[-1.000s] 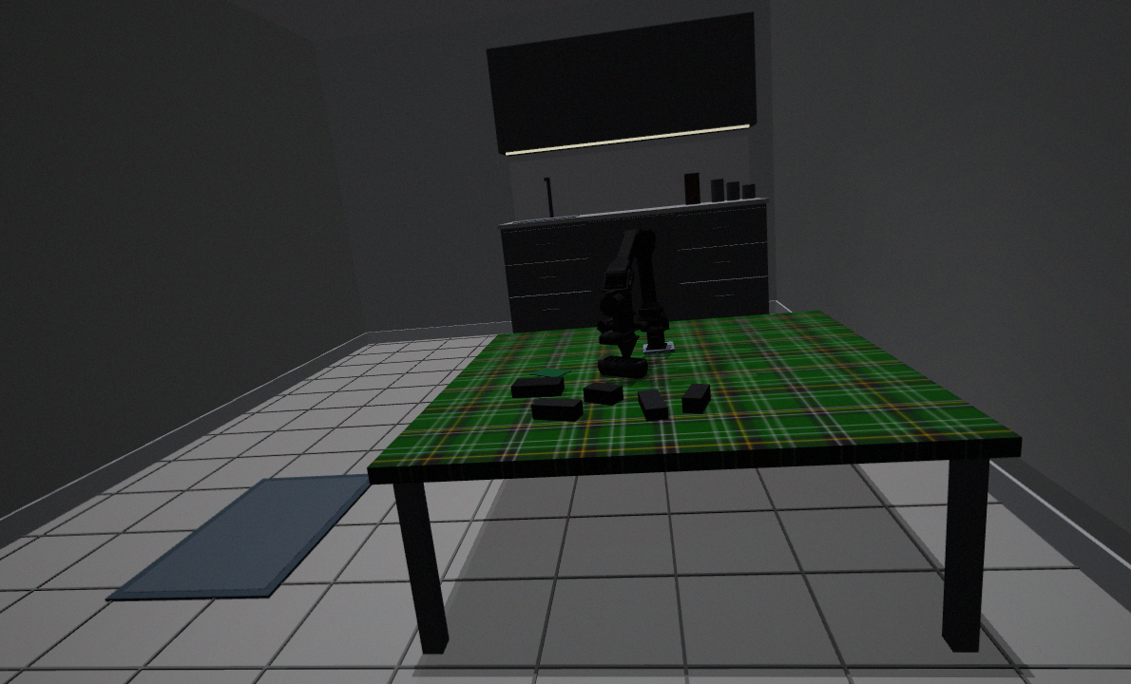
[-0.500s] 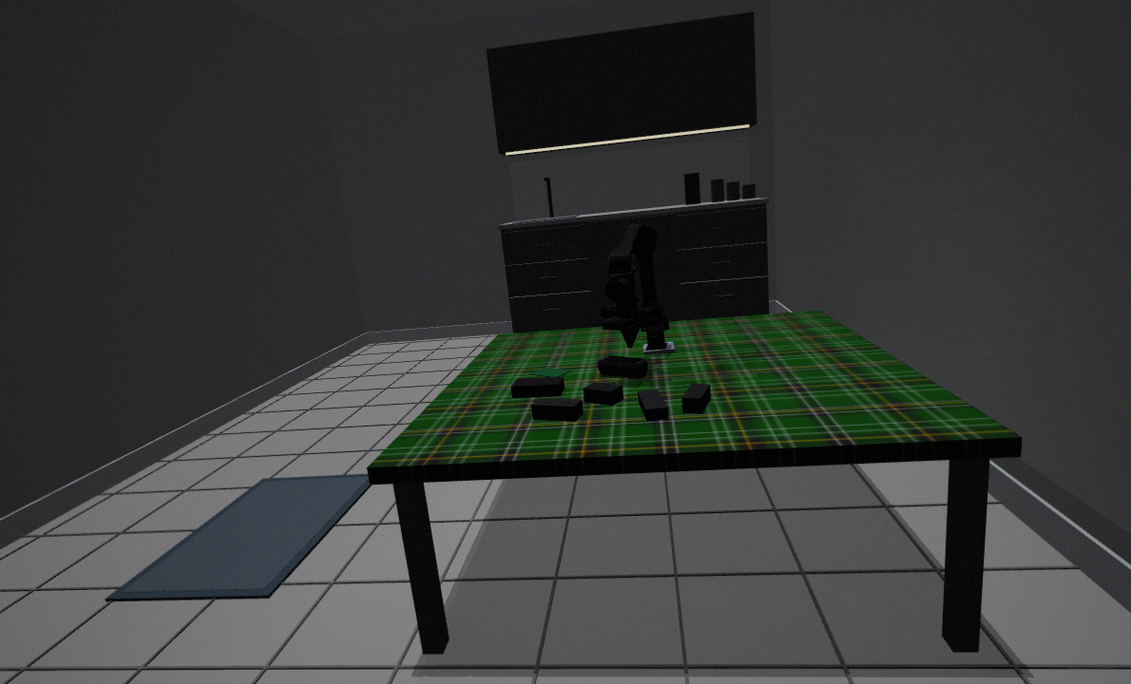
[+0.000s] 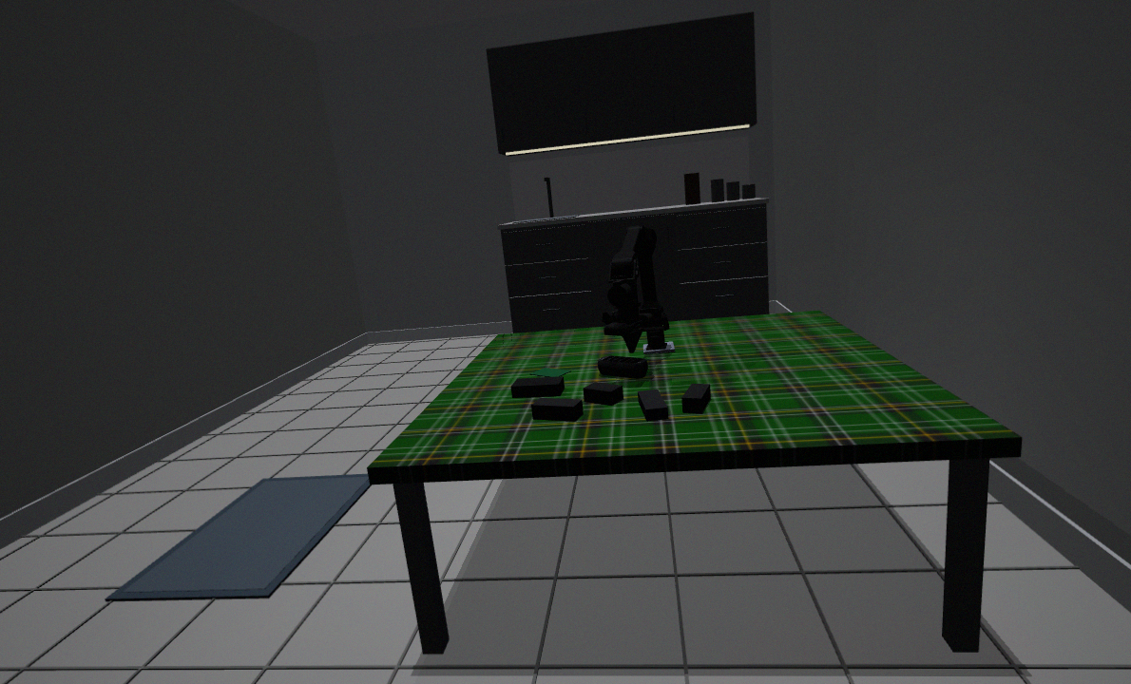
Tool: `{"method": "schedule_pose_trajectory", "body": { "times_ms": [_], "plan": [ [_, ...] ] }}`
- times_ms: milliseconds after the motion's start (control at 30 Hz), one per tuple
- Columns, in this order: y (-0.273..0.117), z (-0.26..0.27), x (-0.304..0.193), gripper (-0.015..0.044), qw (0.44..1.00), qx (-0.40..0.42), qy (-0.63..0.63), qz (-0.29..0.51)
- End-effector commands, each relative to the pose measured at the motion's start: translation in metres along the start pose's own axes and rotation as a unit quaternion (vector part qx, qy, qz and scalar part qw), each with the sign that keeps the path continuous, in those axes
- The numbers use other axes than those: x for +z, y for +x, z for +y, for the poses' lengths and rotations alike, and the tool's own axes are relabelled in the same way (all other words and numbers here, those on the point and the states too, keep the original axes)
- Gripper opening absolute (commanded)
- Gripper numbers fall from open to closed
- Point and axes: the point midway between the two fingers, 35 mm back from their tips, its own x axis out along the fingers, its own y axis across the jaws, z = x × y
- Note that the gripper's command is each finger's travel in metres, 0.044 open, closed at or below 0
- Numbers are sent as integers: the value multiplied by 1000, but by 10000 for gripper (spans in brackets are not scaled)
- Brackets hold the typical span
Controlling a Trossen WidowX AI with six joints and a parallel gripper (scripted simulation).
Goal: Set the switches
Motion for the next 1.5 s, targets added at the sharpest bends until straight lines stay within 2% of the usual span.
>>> {"method": "schedule_pose_trajectory", "body": {
  "times_ms": [0,500,1000,1167,1467],
  "plan": [
    [9,-1,0,0,1000,-3,3,-2],
    [29,-1,1,0,1000,-3,3,-2],
    [29,-1,1,0,1000,-3,3,-2],
    [-13,-1,0,0,1000,-3,3,-1],
    [-15,7,-7,0,1000,-3,3,-1]
  ]
}}
